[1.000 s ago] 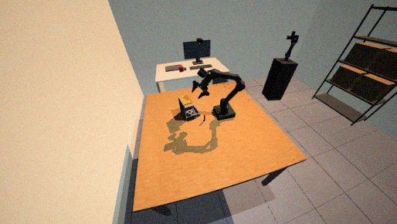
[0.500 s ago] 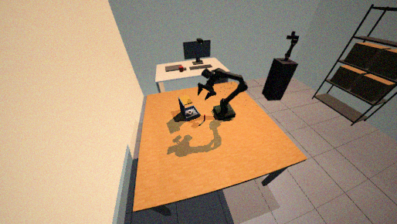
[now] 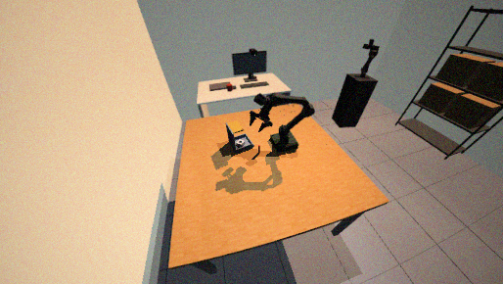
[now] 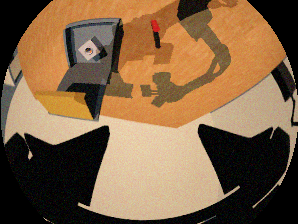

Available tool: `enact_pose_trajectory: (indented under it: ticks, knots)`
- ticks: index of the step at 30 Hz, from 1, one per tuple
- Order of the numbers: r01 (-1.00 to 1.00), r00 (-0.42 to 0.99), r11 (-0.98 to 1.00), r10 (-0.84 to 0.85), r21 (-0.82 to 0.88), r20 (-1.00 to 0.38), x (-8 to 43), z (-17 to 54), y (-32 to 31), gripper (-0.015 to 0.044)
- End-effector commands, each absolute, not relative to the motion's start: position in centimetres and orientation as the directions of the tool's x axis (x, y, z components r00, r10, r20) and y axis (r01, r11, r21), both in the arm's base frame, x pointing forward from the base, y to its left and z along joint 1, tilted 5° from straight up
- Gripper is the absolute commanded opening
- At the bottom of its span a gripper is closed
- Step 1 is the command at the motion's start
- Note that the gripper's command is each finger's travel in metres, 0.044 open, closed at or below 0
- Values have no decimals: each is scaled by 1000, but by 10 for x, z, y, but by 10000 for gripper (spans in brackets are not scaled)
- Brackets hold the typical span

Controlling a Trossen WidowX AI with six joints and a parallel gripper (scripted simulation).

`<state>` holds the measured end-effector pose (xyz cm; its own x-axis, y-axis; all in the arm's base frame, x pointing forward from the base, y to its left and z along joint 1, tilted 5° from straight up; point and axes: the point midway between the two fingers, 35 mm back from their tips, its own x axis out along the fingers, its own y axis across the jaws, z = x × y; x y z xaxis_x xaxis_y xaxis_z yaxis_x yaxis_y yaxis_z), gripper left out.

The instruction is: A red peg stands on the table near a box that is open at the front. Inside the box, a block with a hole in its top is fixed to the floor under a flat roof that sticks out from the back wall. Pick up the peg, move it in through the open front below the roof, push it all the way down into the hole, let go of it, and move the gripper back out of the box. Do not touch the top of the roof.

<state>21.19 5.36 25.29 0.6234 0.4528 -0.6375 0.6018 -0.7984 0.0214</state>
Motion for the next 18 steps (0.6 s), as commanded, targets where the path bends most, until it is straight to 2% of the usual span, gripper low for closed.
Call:
enact_pose_trajectory:
  ticks: [1,18]
  knots:
    - [598,626,-801,450,21,-637,214,237,54,440]
    - [598,626,-801,451,21,-636,219,179,57,440]
